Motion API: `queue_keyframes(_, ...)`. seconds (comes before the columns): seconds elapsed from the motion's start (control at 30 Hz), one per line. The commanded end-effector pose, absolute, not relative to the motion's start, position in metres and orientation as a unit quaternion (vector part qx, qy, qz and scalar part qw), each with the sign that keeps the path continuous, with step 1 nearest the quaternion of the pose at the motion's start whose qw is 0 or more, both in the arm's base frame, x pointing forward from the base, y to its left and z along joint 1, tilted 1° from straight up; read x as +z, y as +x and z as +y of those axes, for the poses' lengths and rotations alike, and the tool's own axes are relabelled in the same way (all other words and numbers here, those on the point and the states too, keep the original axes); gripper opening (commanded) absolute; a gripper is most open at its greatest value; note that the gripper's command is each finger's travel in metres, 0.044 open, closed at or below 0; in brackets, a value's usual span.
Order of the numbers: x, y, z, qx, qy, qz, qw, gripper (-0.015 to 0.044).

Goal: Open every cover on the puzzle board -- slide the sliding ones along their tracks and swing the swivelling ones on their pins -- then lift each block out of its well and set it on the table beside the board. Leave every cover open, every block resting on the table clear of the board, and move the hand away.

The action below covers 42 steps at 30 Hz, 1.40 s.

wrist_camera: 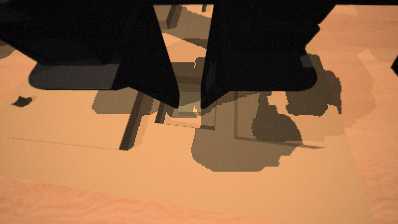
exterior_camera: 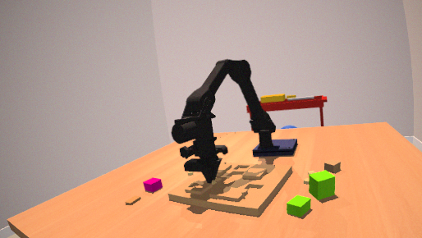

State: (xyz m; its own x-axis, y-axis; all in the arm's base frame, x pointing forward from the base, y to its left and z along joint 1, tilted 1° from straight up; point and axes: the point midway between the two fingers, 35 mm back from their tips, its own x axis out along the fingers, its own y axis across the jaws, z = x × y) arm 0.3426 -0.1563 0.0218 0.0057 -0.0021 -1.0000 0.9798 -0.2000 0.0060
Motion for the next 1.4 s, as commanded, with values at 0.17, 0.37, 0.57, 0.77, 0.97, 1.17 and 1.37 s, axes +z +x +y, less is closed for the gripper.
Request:
queue_keyframes(0.17,0.033,0.343,-0.157,-0.546,0.549,0.445,0.449,0.008)
queue_keyframes(0.37,0.041,0.343,-0.157,-0.546,0.549,0.446,0.449,0.008)
queue_keyframes(0.57,0.048,0.343,-0.157,-0.545,0.549,0.446,0.449,0.008)
queue_keyframes(0.77,0.056,0.343,-0.157,-0.545,0.55,0.447,0.449,0.008)
queue_keyframes(0.97,0.064,0.342,-0.156,-0.545,0.55,0.447,0.448,0.008)
queue_keyframes(1.17,0.074,0.343,-0.157,-0.545,0.55,0.447,0.448,0.008)
queue_keyframes(1.37,0.09,0.343,-0.157,-0.545,0.55,0.447,0.448,0.008)
